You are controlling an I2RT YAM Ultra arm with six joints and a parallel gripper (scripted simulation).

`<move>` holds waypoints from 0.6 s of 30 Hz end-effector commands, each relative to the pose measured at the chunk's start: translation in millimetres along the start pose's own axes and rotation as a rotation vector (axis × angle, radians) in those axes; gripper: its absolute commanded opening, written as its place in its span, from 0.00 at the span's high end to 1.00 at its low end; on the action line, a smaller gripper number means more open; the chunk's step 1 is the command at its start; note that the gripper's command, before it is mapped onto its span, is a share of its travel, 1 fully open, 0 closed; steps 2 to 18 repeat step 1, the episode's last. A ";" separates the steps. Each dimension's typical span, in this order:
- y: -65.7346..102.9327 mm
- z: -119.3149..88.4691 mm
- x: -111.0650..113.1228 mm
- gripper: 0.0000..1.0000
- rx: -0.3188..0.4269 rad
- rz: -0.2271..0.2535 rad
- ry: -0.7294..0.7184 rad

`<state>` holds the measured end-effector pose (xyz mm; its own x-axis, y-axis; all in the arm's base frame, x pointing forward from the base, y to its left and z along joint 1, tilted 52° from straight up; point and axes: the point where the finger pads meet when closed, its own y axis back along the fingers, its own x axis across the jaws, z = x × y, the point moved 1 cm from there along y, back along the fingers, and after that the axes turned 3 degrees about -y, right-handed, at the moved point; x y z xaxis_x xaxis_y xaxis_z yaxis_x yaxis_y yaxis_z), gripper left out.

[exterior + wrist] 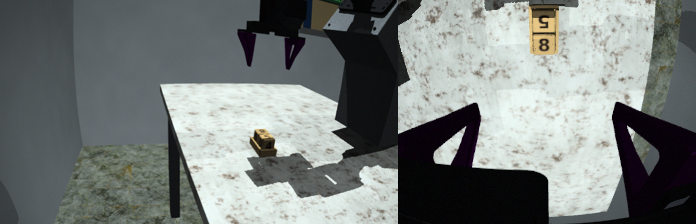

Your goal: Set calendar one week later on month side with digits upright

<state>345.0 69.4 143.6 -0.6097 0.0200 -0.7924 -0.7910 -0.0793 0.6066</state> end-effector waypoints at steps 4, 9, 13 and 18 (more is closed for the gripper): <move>1.7 0.5 -0.5 0.00 -0.002 0.001 0.000; 1.7 0.5 -0.5 0.00 -0.002 0.001 0.000; 1.7 0.5 -0.5 0.00 -0.002 0.001 0.000; 1.7 0.5 -0.5 0.00 -0.002 0.001 0.000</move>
